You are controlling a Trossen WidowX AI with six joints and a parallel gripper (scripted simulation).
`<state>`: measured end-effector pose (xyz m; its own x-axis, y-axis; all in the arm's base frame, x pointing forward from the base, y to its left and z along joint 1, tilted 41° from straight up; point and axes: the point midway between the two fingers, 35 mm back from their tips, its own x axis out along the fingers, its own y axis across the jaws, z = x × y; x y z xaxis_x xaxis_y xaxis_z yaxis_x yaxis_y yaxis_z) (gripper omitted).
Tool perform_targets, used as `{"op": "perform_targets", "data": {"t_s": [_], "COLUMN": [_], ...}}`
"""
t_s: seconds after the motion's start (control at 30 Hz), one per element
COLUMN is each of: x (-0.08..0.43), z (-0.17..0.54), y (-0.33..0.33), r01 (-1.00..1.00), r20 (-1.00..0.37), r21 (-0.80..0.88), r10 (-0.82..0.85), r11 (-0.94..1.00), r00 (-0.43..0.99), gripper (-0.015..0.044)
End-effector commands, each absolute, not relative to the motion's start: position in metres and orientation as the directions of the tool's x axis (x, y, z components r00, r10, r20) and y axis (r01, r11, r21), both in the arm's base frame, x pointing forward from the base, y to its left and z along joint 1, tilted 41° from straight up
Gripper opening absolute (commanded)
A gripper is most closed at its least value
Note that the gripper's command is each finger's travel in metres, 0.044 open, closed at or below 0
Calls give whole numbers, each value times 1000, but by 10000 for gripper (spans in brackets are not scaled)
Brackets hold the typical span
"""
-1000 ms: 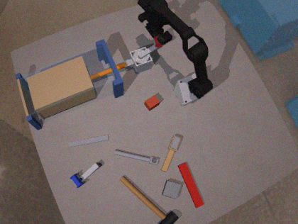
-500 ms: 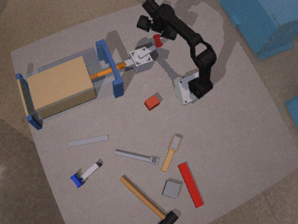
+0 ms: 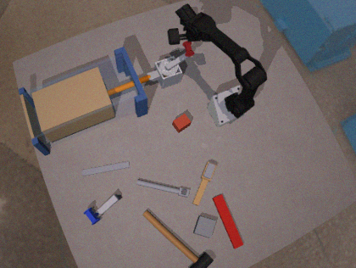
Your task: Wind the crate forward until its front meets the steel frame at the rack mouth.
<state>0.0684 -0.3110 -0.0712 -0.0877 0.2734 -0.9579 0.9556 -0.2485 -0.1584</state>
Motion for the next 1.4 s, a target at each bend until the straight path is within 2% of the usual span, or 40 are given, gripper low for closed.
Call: {"op": "perform_targets", "data": {"t_s": [0.0, 1.37], "x": [67, 69], "z": [-72, -121], "y": [-308, -267], "r01": [961, 961], "r20": [-958, -958], "r21": [-158, -156], "r10": [272, 273], "r11": [-226, -227], "r00": [-94, -91], "gripper": [440, 440]}}
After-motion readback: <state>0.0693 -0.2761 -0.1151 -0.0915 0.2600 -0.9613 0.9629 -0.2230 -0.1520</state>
